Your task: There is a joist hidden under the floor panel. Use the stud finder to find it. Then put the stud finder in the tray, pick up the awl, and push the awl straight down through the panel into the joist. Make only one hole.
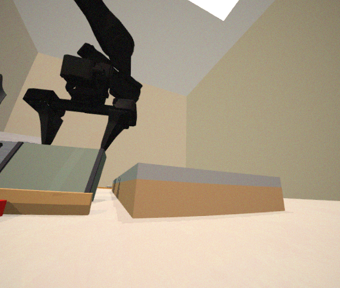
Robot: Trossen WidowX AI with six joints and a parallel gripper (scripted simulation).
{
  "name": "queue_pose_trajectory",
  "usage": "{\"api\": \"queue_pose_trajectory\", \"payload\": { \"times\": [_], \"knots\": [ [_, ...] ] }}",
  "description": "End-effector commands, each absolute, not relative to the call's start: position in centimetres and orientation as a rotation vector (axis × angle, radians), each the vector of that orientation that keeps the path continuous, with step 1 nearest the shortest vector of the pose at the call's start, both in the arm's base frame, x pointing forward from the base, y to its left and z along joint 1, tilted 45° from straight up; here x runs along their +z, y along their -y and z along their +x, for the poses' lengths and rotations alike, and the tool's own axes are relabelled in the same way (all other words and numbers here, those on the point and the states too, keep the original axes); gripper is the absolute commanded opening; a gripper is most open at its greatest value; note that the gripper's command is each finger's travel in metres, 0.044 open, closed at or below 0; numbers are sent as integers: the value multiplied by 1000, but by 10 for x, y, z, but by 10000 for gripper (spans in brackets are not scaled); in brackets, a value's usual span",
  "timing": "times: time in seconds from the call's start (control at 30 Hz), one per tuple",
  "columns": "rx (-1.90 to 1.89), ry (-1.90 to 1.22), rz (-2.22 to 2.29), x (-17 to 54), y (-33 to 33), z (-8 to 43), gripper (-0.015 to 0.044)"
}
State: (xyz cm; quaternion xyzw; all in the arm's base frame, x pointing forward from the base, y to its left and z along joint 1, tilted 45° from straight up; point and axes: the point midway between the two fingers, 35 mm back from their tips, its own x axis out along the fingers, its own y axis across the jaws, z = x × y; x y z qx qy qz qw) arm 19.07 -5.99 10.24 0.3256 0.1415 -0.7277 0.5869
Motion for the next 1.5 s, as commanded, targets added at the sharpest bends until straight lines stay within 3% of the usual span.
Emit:
{"api": "queue_pose_trajectory", "payload": {
  "times": [0.0,1.17,1.47],
  "knots": [
    [-1696,-316,757,103,60,190,440],
    [-1696,-314,757,68,96,186,440],
    [-1696,-314,757,68,96,186,380]
  ]
}}
